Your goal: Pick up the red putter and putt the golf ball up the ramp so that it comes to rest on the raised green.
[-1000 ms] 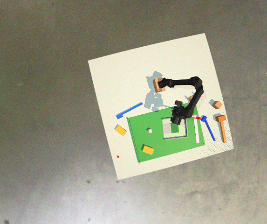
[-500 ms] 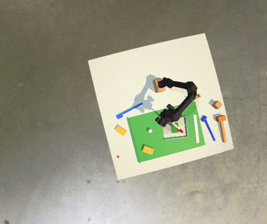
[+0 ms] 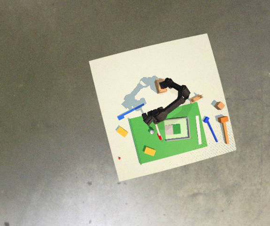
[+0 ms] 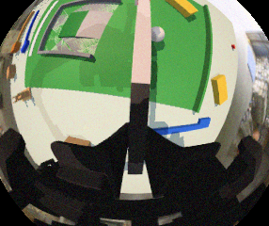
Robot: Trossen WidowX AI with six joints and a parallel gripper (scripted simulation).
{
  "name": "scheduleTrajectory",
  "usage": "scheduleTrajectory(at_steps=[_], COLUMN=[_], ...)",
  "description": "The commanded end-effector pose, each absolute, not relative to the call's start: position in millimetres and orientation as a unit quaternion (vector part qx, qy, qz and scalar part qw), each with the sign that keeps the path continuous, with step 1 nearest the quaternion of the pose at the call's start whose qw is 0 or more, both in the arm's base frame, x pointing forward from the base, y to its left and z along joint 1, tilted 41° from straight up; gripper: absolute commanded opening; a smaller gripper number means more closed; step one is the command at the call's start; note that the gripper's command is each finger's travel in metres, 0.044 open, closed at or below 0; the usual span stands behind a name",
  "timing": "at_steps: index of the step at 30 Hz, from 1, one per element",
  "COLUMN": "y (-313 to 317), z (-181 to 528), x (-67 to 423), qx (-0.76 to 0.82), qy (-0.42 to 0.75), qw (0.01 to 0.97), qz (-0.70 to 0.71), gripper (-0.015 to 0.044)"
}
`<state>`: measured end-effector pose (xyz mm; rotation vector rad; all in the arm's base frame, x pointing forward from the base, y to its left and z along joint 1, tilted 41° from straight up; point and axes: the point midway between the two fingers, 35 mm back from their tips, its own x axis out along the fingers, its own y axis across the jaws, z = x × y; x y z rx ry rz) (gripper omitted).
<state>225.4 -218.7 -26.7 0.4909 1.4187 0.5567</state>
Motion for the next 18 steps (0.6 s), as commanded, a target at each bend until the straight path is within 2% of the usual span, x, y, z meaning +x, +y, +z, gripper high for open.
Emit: scheduleTrajectory(at_steps=[1, 5, 18], y=[-239, -251, -234], z=[-47, -63, -86], x=[207, 192, 193], qx=[0.268, 0.306, 0.308], qy=[0.654, 0.667, 0.667], qw=[0.678, 0.659, 0.658], qz=[0.201, 0.168, 0.166], gripper=[0.0000, 0.0000, 0.0000])
